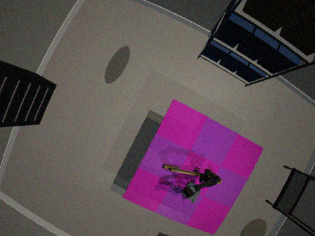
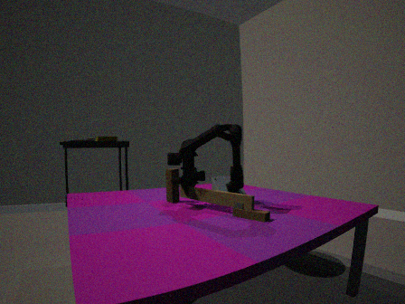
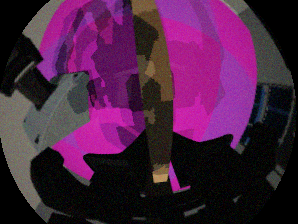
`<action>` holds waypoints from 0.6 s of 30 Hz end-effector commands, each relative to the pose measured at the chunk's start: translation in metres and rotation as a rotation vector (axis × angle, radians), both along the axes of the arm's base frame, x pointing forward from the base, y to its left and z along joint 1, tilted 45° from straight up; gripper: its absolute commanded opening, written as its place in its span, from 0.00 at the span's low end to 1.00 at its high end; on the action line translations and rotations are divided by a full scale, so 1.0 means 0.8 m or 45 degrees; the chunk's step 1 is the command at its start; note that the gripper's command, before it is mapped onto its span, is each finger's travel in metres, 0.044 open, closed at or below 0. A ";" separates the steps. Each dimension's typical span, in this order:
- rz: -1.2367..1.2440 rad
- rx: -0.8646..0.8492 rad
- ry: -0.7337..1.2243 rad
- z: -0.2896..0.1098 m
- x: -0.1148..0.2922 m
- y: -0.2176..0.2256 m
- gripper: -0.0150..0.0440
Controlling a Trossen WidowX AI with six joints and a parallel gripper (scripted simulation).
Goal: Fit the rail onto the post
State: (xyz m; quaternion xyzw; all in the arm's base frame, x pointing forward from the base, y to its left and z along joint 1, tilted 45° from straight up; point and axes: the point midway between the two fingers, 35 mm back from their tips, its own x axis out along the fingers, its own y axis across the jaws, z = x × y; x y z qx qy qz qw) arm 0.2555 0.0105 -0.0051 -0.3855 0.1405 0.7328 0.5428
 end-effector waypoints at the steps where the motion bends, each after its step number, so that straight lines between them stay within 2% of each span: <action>1: -0.006 -0.002 -0.001 -0.002 0.000 0.001 0.25; 18: -0.006 -0.002 -0.001 0.001 -0.001 -0.003 0.25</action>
